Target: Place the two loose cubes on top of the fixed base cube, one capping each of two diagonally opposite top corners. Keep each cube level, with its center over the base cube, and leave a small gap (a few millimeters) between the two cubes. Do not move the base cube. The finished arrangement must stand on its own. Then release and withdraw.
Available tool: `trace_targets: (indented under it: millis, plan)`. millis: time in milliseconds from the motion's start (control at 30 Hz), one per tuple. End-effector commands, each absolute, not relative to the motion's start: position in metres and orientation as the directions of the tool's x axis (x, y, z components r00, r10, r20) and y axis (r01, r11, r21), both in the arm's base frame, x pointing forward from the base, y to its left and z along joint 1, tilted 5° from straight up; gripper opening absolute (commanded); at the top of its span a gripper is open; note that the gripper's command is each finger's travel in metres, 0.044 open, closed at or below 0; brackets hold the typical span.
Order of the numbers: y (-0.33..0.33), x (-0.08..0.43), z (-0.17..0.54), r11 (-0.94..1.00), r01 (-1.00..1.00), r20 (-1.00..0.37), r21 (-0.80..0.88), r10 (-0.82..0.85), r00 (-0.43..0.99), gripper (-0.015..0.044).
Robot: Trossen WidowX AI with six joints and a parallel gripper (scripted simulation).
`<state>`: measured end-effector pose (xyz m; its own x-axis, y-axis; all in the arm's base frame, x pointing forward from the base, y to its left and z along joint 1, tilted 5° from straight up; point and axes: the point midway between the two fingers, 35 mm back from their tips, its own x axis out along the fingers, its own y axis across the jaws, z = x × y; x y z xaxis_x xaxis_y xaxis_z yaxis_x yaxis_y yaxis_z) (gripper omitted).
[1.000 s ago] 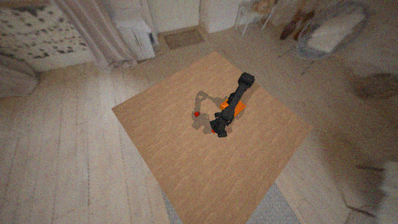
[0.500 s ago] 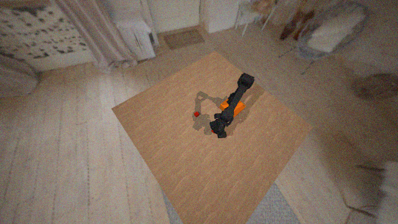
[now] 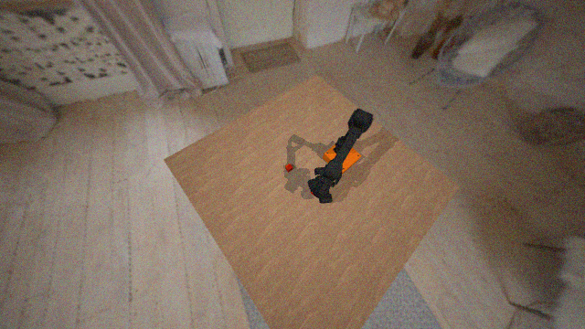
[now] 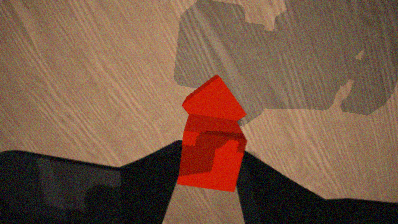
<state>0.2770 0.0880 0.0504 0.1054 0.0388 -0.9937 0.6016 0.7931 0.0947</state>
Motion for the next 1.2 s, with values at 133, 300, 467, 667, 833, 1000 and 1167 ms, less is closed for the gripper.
trace_targets:
  millis: [133,300,467,667,833,1000,1167]
  plan:
    - [0.088,0.277,0.048,0.795,0.599,-0.994,0.090,0.035,0.104,0.0105]
    - [0.088,0.277,0.048,0.795,0.599,-0.994,0.090,0.035,0.104,0.0105]
    - [0.088,0.277,0.048,0.795,0.599,-0.994,0.090,0.035,0.104,0.0131]
    - [0.088,0.277,0.048,0.795,0.599,-0.994,0.090,0.035,0.104,0.0205]
    - [0.088,0.276,0.057,0.793,0.602,-0.994,0.093,0.038,0.103,0.0205]
    - [0.087,0.275,0.064,0.793,0.602,-0.994,0.093,0.038,0.103,0.0205]
    - [0.087,0.274,0.073,0.793,0.602,-0.994,0.093,0.038,0.103,0.0205]
